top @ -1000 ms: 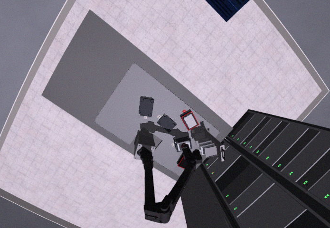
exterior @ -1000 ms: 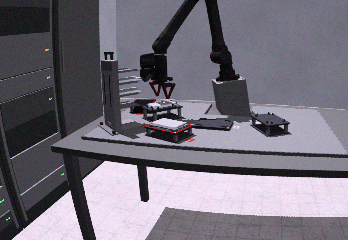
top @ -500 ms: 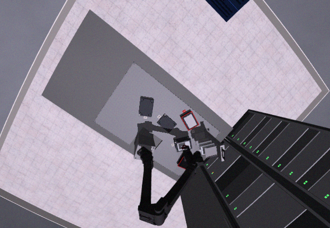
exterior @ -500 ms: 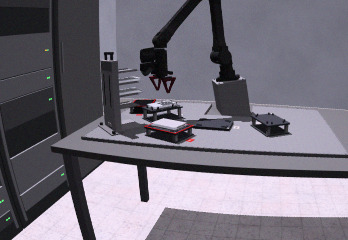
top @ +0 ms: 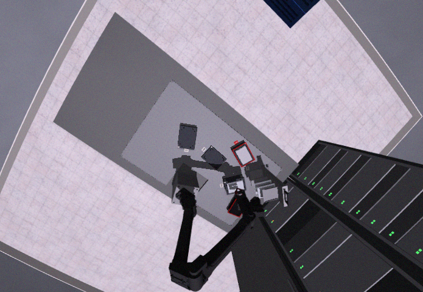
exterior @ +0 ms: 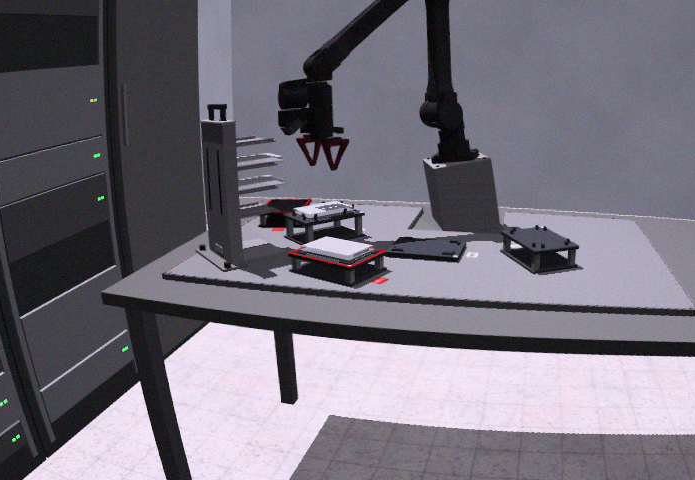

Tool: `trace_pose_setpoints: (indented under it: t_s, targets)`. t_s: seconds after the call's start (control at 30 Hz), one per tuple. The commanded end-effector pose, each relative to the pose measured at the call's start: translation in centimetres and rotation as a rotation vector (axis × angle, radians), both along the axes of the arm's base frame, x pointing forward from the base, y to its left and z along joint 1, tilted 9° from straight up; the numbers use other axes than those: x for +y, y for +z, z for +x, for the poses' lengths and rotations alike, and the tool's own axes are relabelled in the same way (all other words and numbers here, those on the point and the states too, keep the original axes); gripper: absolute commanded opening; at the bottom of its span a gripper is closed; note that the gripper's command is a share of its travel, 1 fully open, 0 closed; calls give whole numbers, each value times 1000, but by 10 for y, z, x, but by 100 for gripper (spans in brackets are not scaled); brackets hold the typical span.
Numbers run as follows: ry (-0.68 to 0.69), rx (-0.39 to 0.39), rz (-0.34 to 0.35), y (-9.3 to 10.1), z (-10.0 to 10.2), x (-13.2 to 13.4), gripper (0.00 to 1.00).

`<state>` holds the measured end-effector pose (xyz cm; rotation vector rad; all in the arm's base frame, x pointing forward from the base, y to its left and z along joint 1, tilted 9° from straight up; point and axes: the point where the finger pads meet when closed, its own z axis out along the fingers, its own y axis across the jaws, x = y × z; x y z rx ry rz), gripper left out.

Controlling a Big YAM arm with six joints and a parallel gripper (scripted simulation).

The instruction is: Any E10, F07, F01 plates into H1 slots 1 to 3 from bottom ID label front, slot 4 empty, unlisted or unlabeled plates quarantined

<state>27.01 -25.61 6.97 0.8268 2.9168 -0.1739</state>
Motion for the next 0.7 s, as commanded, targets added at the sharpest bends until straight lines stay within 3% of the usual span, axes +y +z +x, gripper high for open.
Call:
trace_pose_setpoints:
  t_s: [0.0,0.4,0.47,0.5,0.57,0.67]
  targets:
    - [2,-59,-52,38,21,-13,100]
    - [0,-61,-55,72,17,-8,100]
    - [0,-61,-55,72,17,-8,100]
    - [0,-36,-33,62,17,-8,100]
    - [1,-62,-54,80,17,-6,100]
    - [3,-63,-55,88,17,-4,100]
